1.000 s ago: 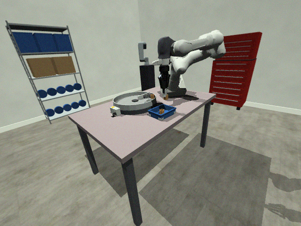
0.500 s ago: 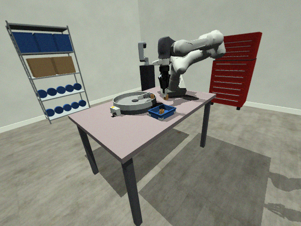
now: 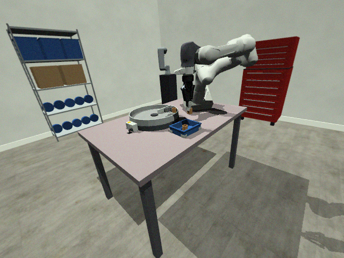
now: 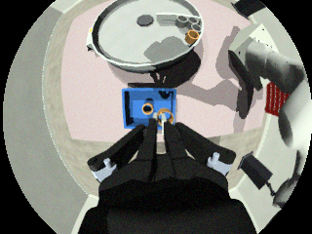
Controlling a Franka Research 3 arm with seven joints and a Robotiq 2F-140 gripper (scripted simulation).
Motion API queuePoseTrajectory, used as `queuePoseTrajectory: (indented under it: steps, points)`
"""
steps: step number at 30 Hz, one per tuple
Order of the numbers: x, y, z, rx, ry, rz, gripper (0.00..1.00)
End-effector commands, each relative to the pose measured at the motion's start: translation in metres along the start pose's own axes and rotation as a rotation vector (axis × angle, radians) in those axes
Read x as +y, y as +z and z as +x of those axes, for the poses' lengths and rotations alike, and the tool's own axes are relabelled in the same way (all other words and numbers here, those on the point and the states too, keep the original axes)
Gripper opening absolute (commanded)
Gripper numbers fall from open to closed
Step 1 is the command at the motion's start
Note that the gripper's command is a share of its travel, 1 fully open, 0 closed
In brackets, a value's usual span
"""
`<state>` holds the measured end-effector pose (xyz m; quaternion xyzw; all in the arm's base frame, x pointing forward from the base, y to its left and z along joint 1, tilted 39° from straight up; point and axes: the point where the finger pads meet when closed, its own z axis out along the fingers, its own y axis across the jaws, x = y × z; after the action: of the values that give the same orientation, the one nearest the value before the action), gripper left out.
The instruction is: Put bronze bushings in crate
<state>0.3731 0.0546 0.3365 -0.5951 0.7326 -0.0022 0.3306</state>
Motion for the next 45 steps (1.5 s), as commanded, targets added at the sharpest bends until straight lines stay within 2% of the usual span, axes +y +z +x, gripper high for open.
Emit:
queuePoseTrajectory:
  steps: [1,22,25,32,34,38,45]
  points:
    - [0.000,0.000,-0.002,-0.001,0.002,0.001,0.00]
    - [0.000,0.002,-0.002,-0.001,0.002,0.001,0.00]
    - [0.000,0.011,-0.002,-0.001,0.002,0.001,0.00]
    - [0.000,0.051,-0.002,-0.001,0.002,0.001,0.00]
    - [0.000,0.051,-0.002,-0.001,0.002,0.001,0.00]
    - [0.000,0.065,-0.002,-0.001,0.002,0.001,0.00]
    - [0.000,0.066,-0.002,-0.001,0.002,0.001,0.00]
